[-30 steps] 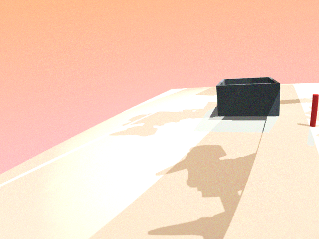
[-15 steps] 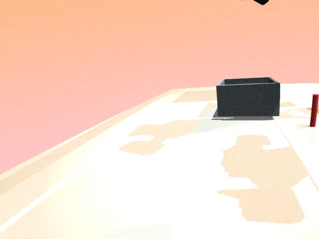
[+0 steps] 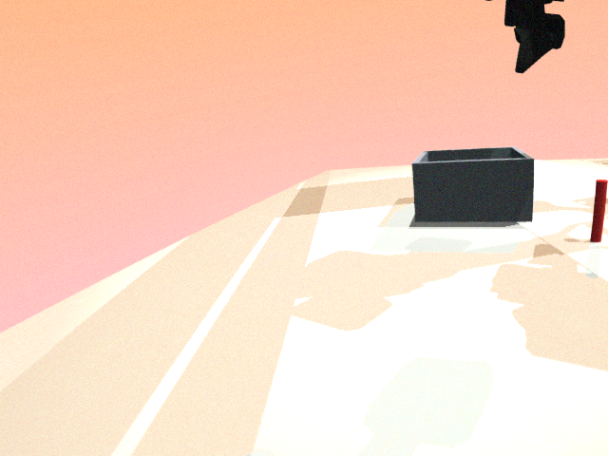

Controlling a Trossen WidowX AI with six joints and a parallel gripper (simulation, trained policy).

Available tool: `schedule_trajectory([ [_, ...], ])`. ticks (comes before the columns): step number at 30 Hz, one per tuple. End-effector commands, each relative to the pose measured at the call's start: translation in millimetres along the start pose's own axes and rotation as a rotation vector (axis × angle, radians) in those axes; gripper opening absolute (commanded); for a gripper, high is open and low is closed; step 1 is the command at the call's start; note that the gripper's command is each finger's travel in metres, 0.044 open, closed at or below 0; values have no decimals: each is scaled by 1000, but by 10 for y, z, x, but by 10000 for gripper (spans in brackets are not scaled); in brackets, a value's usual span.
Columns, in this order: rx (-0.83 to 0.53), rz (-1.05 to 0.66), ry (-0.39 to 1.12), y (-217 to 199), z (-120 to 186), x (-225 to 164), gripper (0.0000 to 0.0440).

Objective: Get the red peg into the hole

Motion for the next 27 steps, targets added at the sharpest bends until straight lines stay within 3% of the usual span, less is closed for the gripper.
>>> schedule_trajectory([
  [1,-75,-43,35,-72,-65,-77,440],
  [17,-528,-260,167,-415,-429,-576,440],
  [27,-679,-298,159,-559,-729,-767,440],
])
Point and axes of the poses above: the point midway between the two fingers, 35 mm back from their tips, its own z axis back along the fingers, its own y axis across the jaws, x = y × z, the point moved 7 cm from there along z, back along the fingers, and after that the axes turned 10 degrees about -z, right-handed, at the moved point
